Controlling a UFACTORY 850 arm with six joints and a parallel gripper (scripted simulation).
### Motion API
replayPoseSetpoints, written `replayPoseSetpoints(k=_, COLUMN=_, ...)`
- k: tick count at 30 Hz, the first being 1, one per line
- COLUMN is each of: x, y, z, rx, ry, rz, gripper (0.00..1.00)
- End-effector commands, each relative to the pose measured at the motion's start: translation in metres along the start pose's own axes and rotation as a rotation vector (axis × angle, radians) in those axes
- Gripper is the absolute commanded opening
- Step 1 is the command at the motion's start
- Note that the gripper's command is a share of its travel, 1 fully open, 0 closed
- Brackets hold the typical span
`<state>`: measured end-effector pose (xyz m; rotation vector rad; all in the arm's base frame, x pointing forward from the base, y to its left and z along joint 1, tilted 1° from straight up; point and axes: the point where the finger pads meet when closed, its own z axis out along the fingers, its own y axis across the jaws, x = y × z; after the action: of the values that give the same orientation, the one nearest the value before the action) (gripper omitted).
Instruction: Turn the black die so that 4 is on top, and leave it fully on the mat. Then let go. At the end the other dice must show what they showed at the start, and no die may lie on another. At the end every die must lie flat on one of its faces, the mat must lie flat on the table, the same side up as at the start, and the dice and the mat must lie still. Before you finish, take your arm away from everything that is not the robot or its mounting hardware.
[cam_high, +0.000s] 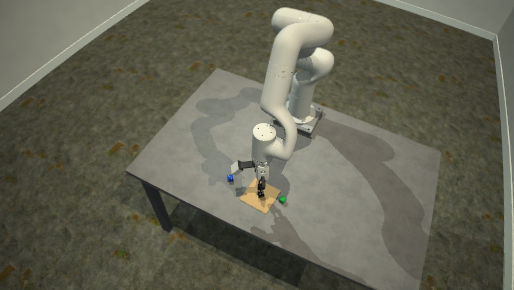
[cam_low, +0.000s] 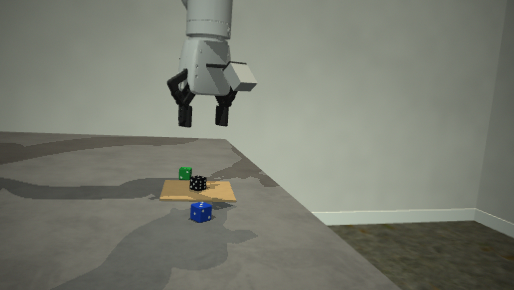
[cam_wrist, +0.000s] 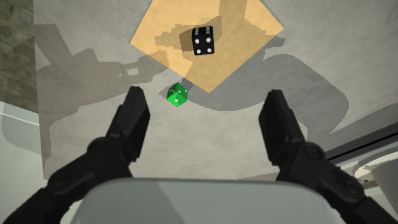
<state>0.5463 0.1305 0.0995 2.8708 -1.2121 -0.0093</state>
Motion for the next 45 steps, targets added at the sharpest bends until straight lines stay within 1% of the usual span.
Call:
replayPoseSetpoints(k=1, x=0.001, y=-0.001, z=-0.002, rx=0.002, ry=0.001, rz=0.000, gripper=1.00)
replayPoseSetpoints(k=5, x=0.001, y=-0.001, z=-0.008, rx=0.002, ry=0.001, rz=0.000, gripper=1.00)
replayPoseSetpoints(k=9, x=0.000, y=-0.001, z=-0.019, rx=0.002, ry=0.001, rz=0.000, gripper=1.00)
replayPoseSetpoints(k=11, x=0.000, y=-0.001, z=-0.019, rx=0.002, ry=0.001, rz=0.000, gripper=1.00)
replayPoseSetpoints(k=18, x=0.000, y=-0.001, z=-0.042, rx=0.002, ry=0.001, rz=0.000, gripper=1.00)
replayPoseSetpoints(k=23, x=0.000, y=-0.001, z=-0.053, rx=0.002, ry=0.001, rz=0.000, gripper=1.00)
replayPoseSetpoints(k=26, x=0.000, y=-0.001, z=-0.056, rx=0.002, ry=0.001, rz=0.000, gripper=1.00)
replayPoseSetpoints(k=45, x=0.000, y=-0.001, z=-0.056, rx=0.002, ry=0.001, rz=0.000, gripper=1.00)
